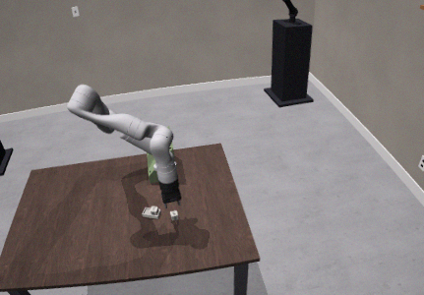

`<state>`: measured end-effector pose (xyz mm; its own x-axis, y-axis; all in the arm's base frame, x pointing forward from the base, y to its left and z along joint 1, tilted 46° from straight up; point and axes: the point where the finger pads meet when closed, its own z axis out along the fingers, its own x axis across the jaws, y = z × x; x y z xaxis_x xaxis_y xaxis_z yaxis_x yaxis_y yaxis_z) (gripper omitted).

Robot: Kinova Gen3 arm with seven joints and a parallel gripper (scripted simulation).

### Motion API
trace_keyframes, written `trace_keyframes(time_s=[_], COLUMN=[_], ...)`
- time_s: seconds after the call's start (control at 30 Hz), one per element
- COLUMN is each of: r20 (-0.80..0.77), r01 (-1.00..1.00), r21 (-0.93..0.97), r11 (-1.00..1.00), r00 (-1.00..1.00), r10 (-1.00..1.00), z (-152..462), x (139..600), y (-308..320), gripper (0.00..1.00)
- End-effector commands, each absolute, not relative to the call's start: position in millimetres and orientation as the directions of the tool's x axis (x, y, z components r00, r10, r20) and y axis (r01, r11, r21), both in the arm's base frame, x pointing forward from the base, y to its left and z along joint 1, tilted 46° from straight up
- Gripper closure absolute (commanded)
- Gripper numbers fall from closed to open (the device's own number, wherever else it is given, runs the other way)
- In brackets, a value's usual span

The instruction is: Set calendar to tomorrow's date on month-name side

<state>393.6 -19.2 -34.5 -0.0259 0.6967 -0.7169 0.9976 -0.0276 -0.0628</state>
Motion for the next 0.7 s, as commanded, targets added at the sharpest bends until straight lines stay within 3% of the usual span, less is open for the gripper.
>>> trace_keyframes(time_s=[0.0,0.67], r20=[-0.716,-0.716], r01=[0.998,0.998], r21=[-0.061,-0.062], r11=[-0.026,-0.025], r00=[-0.026,-0.027], r10=[0.698,0.698], z=[-33.9,-26.1], x=[394.2,395.3], y=[-18.1,-10.9], gripper=[0.0,0.0])
